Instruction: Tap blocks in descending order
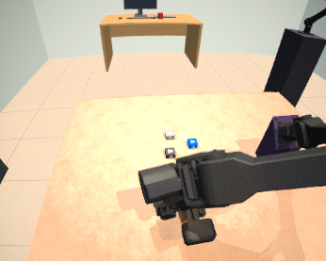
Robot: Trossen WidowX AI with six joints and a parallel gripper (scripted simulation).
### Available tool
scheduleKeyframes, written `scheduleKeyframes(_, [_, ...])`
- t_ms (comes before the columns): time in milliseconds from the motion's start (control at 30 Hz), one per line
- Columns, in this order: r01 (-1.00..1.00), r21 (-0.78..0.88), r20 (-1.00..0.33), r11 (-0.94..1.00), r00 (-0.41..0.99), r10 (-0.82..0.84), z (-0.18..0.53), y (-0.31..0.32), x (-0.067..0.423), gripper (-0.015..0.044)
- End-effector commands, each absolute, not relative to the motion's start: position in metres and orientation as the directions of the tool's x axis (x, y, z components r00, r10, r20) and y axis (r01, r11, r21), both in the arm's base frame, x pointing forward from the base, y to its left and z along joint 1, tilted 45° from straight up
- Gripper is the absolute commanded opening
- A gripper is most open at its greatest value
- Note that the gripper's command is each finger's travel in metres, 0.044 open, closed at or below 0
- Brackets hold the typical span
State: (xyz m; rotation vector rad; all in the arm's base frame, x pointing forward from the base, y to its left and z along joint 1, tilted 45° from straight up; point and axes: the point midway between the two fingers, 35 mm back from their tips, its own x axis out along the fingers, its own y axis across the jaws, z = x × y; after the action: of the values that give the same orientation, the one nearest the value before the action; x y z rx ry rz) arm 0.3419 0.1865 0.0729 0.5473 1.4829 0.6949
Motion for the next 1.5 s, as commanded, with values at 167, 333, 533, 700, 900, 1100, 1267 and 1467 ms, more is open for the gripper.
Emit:
scheduleKeyframes(167, [-0.073,0.71,-0.704,0.7,-0.041,0.709,0.061,0.195,0.34,0.002])
scheduleKeyframes(333, [-0.073,0.71,-0.704,0.7,-0.041,0.709,0.059,0.197,0.34,0.002])
scheduleKeyframes(533, [-0.073,0.709,-0.704,0.701,-0.041,0.709,0.08,0.176,0.341,0.002])
scheduleKeyframes(700, [-0.074,0.708,-0.706,0.703,-0.041,0.707,0.088,0.167,0.343,0.002])
scheduleKeyframes(900, [-0.073,0.707,-0.707,0.703,-0.041,0.706,0.136,0.119,0.345,0.002])
scheduleKeyframes(1100, [-0.072,0.695,-0.718,0.715,-0.037,0.695,0.102,0.084,0.362,0.002])
scheduleKeyframes(1267, [-0.071,0.689,-0.725,0.721,-0.037,0.688,0.034,0.014,0.375,0.002])
scheduleKeyframes(1467, [-0.074,0.7,-0.714,0.71,-0.04,0.699,-0.025,-0.043,0.365,0.002])
